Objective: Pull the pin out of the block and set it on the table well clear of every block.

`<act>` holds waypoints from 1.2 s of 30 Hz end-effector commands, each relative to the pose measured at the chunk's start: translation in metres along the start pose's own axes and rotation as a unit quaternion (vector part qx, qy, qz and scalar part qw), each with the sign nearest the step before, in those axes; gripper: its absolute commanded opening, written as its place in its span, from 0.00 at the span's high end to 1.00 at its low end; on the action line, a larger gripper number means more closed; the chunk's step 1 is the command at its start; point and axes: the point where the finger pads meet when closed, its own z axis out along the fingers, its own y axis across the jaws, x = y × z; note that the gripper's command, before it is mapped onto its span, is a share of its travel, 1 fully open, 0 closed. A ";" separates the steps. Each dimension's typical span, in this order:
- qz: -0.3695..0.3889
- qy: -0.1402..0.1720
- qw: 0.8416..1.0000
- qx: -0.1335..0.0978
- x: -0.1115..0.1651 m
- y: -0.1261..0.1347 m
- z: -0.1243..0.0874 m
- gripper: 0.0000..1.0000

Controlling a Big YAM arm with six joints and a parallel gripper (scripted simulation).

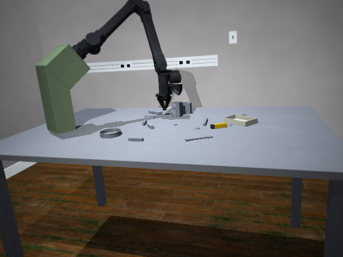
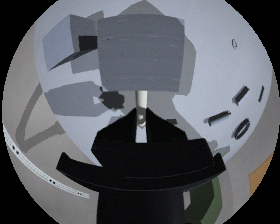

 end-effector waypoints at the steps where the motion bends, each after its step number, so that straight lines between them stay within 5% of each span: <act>1: 0.001 0.010 1.000 -0.003 0.011 0.005 0.003 1.00; 16: 0.004 0.037 0.999 -0.004 0.015 0.005 0.001 1.00; 36: -0.002 0.028 1.000 -0.002 0.011 0.007 -0.001 1.00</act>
